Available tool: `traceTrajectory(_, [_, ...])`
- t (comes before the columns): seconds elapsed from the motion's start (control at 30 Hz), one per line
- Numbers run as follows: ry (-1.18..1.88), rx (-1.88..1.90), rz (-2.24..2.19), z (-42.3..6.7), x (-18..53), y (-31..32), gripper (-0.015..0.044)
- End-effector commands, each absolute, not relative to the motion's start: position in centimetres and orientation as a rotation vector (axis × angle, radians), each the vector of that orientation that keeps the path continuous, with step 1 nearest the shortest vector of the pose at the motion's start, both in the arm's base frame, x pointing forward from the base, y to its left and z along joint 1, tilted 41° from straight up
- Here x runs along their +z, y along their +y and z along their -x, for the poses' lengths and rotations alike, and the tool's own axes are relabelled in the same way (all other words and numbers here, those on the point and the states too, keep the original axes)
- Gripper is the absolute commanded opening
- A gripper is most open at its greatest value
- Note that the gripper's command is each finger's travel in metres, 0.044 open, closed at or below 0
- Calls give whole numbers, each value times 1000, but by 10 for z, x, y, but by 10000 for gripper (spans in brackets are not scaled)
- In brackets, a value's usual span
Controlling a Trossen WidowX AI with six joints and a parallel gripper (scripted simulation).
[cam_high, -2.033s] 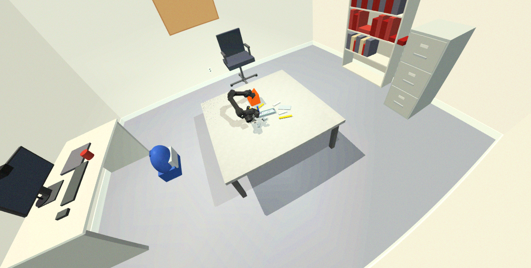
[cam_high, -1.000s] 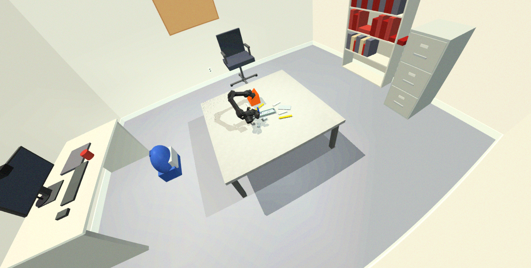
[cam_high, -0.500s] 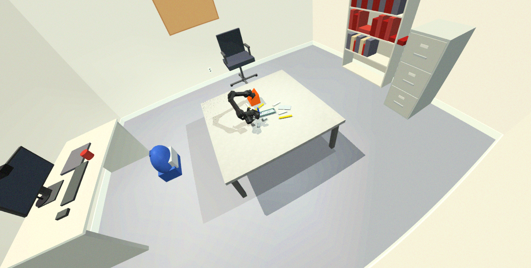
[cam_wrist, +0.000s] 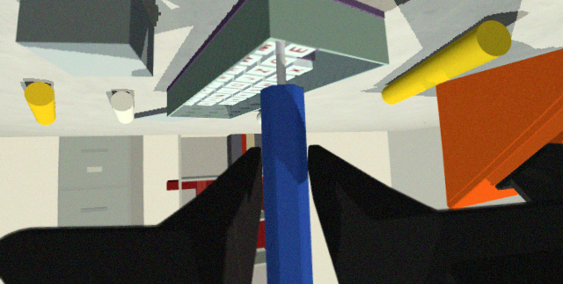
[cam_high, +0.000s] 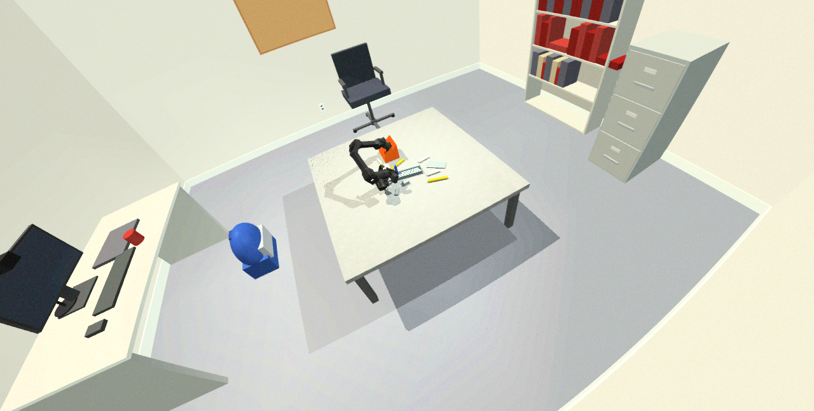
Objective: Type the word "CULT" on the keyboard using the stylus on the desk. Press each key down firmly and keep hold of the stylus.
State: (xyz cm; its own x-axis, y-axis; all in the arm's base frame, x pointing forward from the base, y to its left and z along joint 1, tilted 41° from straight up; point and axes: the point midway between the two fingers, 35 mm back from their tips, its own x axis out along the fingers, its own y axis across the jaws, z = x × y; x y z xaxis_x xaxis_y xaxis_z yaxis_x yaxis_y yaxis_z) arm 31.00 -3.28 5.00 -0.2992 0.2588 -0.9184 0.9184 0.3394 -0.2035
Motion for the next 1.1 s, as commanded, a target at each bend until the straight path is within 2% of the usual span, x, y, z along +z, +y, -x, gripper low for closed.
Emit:
traceTrajectory(0.0, [1762,-985,-1044,-310,51,-32,81])
traceTrajectory(0.23, [1763,-983,-1045,-307,77,-10,81])
traceTrajectory(0.57, [1763,-980,-1039,-308,76,-11,85])
traceTrajectory(0.67, [1763,-980,-1039,-308,76,-11,65])
traceTrajectory(0.77, [1762,-980,-1040,-309,71,-5,0])
traceTrajectory(1.07, [1763,-980,-1045,-308,32,44,0])
